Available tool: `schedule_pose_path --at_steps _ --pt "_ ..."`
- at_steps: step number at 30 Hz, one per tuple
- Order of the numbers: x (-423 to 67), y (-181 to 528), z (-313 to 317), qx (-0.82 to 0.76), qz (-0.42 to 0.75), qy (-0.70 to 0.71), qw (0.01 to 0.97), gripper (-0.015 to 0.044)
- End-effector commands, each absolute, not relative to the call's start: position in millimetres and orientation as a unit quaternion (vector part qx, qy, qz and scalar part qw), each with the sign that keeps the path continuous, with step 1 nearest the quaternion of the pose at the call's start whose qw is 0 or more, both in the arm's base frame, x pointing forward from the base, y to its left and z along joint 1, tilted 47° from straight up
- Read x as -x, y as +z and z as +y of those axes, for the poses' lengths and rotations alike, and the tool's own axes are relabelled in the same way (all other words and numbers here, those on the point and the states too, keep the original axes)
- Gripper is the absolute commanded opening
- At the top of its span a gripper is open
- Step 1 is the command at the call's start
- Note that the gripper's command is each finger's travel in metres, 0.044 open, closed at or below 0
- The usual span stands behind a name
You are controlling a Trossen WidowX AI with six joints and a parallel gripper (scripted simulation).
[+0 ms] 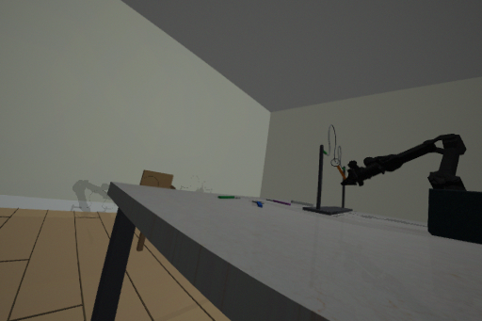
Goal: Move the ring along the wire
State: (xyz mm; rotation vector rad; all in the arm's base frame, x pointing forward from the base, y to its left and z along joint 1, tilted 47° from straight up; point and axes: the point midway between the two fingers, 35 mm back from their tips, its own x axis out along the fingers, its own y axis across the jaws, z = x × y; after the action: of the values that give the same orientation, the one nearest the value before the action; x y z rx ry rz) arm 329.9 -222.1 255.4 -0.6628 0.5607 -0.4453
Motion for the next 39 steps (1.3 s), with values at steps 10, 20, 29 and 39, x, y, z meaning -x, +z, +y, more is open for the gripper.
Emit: schedule_pose_path --at_steps 10,20,29,39 --pt "-334.8 235.0 -193.7 0.225 0.271 -0.2 0.914 -0.015" --pt "-341.2 221.5 -161.5 0.117 0.27 -0.18 0.939 -0.015" --pt "-347.9 216.2 -129.1 0.01 0.267 -0.159 0.951 -0.015" --pt "-355.8 219.2 -92.5 -0.111 0.26 -0.131 0.95 -0.015"
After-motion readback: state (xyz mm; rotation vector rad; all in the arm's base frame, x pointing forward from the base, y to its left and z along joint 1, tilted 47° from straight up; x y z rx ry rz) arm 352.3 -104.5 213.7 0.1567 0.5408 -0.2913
